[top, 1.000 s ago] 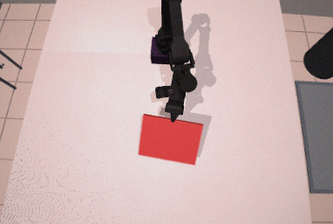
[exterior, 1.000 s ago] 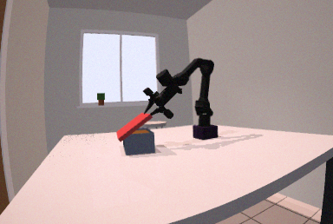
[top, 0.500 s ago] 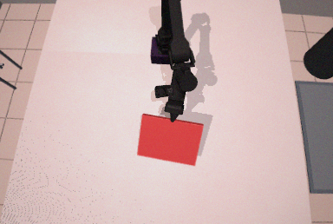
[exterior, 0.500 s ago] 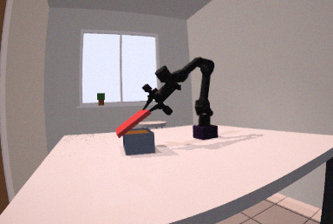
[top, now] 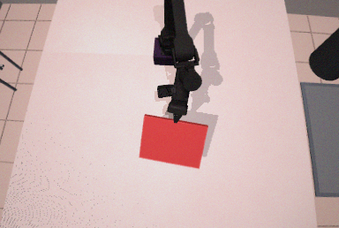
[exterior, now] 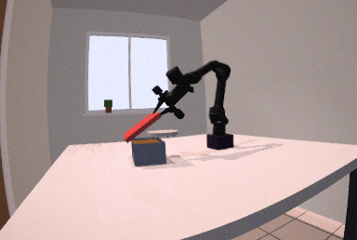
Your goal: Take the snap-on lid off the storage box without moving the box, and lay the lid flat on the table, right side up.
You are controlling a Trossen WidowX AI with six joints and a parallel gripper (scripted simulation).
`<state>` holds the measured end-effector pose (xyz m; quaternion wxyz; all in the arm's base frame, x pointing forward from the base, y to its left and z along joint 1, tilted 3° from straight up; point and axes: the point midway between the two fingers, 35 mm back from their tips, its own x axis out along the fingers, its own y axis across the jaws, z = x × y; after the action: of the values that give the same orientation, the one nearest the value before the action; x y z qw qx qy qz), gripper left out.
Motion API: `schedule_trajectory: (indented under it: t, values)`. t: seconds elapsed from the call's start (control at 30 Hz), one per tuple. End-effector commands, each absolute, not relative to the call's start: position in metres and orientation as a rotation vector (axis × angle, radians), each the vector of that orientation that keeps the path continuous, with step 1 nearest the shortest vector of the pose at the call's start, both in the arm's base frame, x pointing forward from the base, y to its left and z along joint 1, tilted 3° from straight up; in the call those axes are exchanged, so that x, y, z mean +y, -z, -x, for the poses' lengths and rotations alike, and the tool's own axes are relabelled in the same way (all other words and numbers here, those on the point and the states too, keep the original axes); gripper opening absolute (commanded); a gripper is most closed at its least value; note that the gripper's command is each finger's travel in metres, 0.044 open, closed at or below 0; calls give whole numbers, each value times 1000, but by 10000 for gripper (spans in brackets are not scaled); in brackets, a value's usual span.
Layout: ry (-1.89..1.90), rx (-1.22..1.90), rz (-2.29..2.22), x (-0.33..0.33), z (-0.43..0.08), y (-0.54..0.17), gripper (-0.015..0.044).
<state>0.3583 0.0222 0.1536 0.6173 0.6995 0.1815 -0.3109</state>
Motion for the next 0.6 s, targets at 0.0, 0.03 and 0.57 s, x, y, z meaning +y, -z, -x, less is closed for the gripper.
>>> schedule_trajectory:
  t: [0.0,0.03,0.57]
  values:
    - [695,407,-1617,22,-361,-167,0]
    - [695,407,-1617,22,-361,-168,0]
    - [695,407,-1617,21,-360,-189,0]
